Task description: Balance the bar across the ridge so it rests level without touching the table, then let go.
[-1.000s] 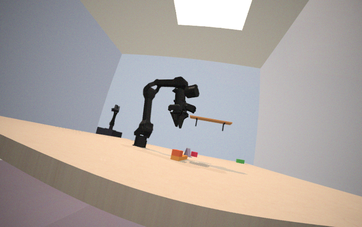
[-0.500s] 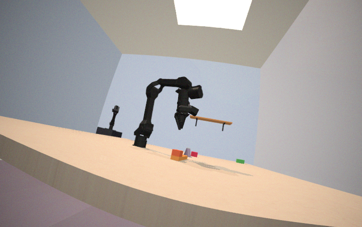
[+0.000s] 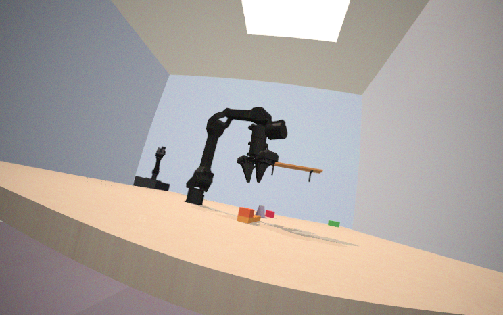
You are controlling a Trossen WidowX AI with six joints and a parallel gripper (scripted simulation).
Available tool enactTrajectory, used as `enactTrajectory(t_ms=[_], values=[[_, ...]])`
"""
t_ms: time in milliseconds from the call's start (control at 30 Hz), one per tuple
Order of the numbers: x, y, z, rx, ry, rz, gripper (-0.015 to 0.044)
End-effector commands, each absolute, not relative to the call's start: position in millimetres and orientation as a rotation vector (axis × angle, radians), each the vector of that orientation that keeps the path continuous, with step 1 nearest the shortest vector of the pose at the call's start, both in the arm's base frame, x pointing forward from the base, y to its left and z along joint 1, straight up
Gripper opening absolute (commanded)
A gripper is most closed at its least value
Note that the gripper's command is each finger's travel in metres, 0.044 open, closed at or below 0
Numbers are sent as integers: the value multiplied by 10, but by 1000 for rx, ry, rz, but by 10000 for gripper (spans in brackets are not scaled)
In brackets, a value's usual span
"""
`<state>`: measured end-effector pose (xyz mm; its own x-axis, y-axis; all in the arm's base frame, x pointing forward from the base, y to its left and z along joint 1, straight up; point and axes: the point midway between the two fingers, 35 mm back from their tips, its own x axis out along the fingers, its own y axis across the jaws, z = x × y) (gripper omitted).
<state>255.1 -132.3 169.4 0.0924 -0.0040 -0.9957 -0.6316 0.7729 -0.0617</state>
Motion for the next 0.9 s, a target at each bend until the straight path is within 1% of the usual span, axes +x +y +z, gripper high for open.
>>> enactTrajectory(t_ms=[0, 733, 867], values=[[2594, -1382, 1667, -637, 1407, 572, 315], [2787, -1691, 1453, -1105, 1273, 1050, 315], [2798, -1712, 1437, -1135, 1259, 1083, 315]])
